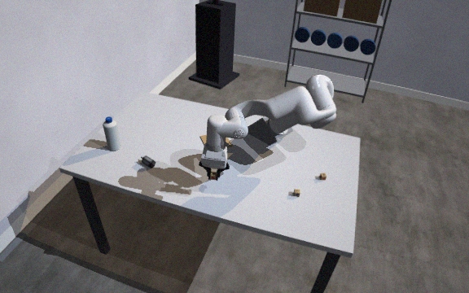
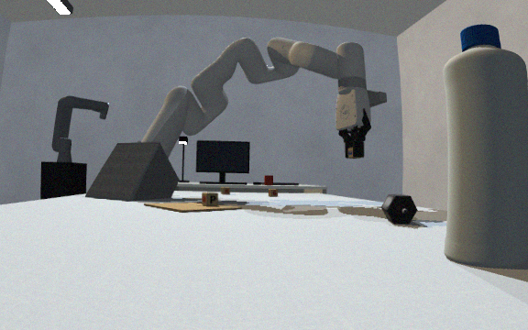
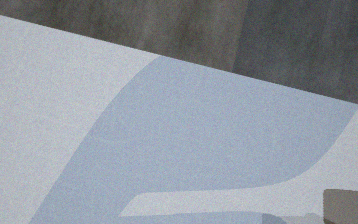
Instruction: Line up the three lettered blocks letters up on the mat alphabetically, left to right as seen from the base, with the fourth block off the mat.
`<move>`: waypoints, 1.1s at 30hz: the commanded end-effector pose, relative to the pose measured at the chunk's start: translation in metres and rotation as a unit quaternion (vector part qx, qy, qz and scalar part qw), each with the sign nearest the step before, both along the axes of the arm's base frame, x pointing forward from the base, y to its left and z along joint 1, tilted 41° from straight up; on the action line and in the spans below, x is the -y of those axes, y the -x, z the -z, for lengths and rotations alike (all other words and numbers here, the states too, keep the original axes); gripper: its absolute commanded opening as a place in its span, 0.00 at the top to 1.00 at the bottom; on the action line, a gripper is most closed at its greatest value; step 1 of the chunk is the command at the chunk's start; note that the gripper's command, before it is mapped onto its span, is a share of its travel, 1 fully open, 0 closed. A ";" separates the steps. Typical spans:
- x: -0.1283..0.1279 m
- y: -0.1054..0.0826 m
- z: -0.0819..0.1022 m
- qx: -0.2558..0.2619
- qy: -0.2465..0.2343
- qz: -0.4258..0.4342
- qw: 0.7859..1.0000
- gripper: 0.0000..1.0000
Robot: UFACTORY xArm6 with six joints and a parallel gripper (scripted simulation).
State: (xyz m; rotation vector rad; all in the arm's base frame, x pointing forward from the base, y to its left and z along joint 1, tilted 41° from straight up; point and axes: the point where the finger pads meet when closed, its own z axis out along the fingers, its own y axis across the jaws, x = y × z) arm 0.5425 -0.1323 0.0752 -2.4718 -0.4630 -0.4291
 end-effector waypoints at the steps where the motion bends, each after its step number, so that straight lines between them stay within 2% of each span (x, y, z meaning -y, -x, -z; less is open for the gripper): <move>1: 0.017 0.012 0.011 -0.041 -0.008 0.055 0.998 0.77; 9: 0.030 0.024 0.022 -0.080 -0.018 0.106 0.991 0.77; 10: 0.037 0.031 0.028 -0.099 -0.023 0.132 0.986 0.77; 24: 0.063 0.063 0.053 -0.185 -0.048 0.246 0.950 0.77; 26: 0.063 0.063 0.053 -0.185 -0.048 0.246 0.950 0.77; 27: 0.068 0.070 0.058 -0.204 -0.053 0.271 0.939 0.77; 33: 0.078 0.084 0.068 -0.237 -0.063 0.315 0.917 0.77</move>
